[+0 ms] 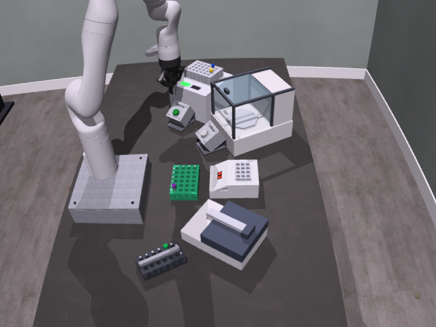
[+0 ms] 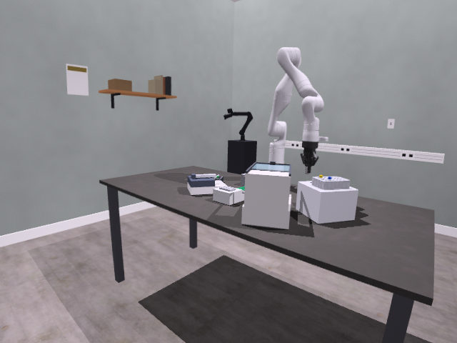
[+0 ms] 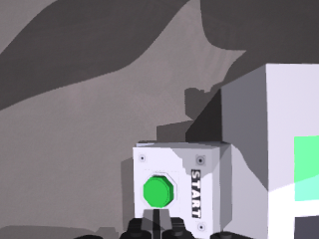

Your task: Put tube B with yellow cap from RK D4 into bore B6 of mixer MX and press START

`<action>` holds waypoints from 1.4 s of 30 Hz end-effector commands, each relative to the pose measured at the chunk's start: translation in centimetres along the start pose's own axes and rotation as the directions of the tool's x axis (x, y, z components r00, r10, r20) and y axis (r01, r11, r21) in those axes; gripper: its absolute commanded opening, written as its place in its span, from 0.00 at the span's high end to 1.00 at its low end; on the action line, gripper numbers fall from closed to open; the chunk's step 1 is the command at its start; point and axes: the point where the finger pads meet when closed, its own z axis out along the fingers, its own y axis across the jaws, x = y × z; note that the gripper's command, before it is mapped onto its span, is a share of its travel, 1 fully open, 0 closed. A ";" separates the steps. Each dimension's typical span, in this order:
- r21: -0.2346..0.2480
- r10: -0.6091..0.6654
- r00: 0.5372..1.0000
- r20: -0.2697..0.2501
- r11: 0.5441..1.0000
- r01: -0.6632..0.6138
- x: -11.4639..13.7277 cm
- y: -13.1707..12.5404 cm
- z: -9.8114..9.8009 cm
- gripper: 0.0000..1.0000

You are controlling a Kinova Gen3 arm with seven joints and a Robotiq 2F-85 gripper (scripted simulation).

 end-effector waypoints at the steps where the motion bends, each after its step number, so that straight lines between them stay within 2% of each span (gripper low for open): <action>1: -0.001 0.000 1.000 0.000 1.000 0.000 0.0 0.0 -0.3 0.90; 14: -0.001 0.000 1.000 0.000 1.000 0.000 0.0 0.0 -0.9 0.90; 26: -0.001 -0.199 0.980 0.000 0.980 0.199 -1.9 -1.7 -3.0 0.90; 35: -0.001 -0.371 0.929 0.001 0.929 0.371 -3.6 -3.3 -4.9 0.90; 37: -0.001 -0.371 0.929 0.001 0.929 0.371 -3.6 -3.3 -4.9 0.90; 42: -0.001 -0.462 0.887 0.001 0.887 0.462 -4.6 -4.2 -5.9 0.90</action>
